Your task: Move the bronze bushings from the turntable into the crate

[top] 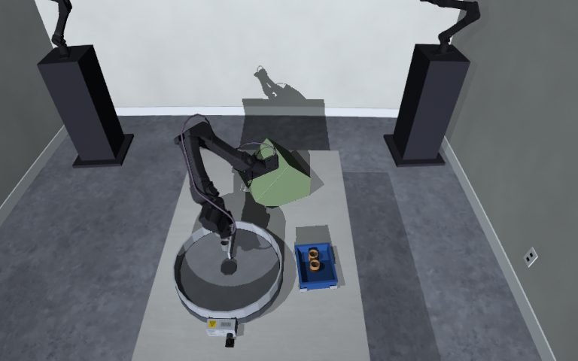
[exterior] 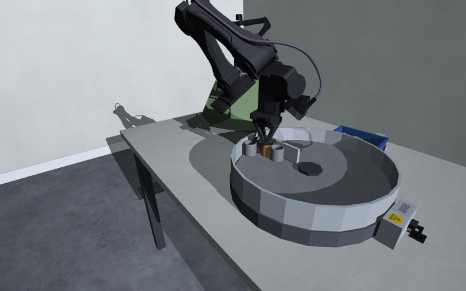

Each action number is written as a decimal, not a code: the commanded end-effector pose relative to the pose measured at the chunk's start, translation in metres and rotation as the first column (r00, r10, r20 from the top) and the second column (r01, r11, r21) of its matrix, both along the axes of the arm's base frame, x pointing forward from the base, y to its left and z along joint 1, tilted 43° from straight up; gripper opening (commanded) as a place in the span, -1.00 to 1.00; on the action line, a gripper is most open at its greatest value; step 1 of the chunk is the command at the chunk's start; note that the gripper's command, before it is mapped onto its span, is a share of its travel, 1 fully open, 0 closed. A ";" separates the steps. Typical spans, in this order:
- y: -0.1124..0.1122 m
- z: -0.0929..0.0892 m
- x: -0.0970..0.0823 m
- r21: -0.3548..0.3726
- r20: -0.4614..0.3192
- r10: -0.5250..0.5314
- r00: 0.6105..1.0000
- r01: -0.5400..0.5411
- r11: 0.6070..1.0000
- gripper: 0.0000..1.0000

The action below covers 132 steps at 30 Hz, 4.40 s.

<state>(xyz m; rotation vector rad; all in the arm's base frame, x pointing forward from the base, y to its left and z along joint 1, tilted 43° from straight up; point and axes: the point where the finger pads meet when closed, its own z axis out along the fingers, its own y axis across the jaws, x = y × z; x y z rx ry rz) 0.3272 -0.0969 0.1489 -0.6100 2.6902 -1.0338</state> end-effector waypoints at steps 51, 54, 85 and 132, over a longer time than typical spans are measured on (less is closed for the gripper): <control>-0.004 0.010 0.021 0.008 0.062 0.019 0.998 -0.020 1.000 -0.70; -0.007 0.009 0.022 0.008 0.062 0.014 0.998 -0.015 1.000 -0.70; -0.003 0.006 0.024 0.009 0.057 0.025 0.998 -0.025 1.000 -0.70; -0.006 -0.008 0.015 0.009 0.027 0.027 0.999 -0.027 1.000 -0.70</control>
